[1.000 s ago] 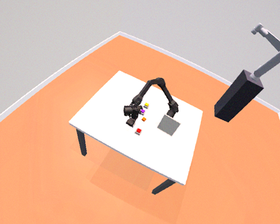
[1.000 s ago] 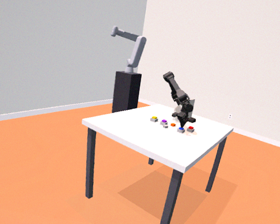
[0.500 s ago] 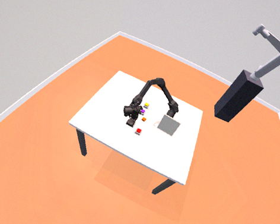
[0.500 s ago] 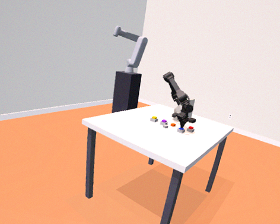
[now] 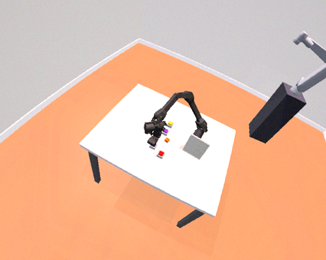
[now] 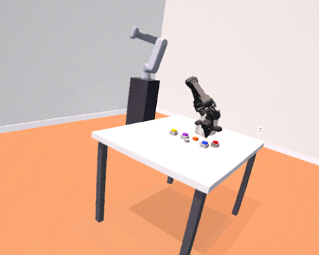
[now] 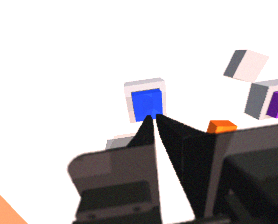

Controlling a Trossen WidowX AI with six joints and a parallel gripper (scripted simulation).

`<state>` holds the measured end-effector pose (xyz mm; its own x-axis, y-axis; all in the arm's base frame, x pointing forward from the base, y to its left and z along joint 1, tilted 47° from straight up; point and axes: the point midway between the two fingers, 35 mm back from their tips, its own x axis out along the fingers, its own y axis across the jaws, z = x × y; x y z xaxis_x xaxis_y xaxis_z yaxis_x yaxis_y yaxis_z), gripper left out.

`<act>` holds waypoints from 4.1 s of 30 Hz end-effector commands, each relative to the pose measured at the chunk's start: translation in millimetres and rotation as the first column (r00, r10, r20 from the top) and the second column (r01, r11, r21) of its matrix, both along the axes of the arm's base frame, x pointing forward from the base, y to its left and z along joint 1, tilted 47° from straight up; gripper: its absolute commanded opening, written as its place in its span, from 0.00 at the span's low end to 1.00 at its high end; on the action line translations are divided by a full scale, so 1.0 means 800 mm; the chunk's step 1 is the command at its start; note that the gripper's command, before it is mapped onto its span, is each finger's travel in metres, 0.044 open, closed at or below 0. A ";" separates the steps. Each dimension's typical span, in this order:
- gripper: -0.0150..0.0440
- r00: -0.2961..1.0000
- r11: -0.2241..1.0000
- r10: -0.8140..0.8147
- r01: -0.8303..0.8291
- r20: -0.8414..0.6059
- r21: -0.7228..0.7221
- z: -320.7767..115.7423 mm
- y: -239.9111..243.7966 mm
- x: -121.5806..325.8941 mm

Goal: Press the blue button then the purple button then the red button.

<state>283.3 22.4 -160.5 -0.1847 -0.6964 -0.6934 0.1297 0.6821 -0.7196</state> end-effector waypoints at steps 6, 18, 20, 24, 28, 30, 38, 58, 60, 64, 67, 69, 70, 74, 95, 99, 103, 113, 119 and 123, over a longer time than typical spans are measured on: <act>0.29 1.000 1.000 -0.003 0.003 0.003 0.006 0.050 0.052 0.013; 0.29 1.000 1.000 -0.001 0.001 -0.001 0.005 0.175 -0.057 -0.019; 0.29 1.000 1.000 -0.002 0.002 -0.003 0.000 0.196 -0.079 -0.035; 0.29 1.000 1.000 -0.003 0.003 -0.005 -0.005 0.210 -0.094 -0.049; 0.29 1.000 1.000 -0.003 0.003 -0.005 -0.005 0.210 -0.094 -0.049; 0.29 1.000 1.000 -0.003 0.003 -0.005 -0.004 0.200 -0.103 -0.050; 0.29 1.000 1.000 -0.003 0.003 -0.006 -0.008 0.157 -0.149 -0.064; 0.29 1.000 1.000 -0.003 0.003 -0.006 -0.009 0.133 -0.174 -0.071; 0.29 1.000 1.000 -0.003 0.003 -0.006 -0.009 0.130 -0.177 -0.072; 0.29 1.000 1.000 -0.003 0.003 -0.007 -0.010 0.127 -0.180 -0.073; 0.29 1.000 1.000 -0.003 0.003 -0.007 -0.010 0.127 -0.180 -0.073; 0.29 1.000 1.000 -0.003 0.003 -0.007 -0.010 0.127 -0.180 -0.073; 0.29 1.000 1.000 -0.003 0.003 -0.007 -0.010 0.127 -0.180 -0.073; 0.29 1.000 1.000 -0.003 0.003 -0.007 -0.010 0.127 -0.180 -0.073; 0.29 1.000 1.000 -0.002 0.002 -0.005 -0.003 0.189 -0.115 -0.052; 0.29 1.000 1.000 -0.003 0.003 -0.005 -0.005 0.210 -0.094 -0.049; 0.29 1.000 1.000 -0.003 0.003 -0.005 -0.004 0.208 -0.092 -0.048; 0.29 1.000 0.999 0.005 -0.005 0.001 0.034 0.085 0.054 -0.047; 0.29 1.000 1.000 -0.003 0.003 -0.001 0.014 0.017 0.114 -0.085; 0.29 1.000 1.000 -0.003 0.003 -0.001 0.013 0.015 0.115 -0.086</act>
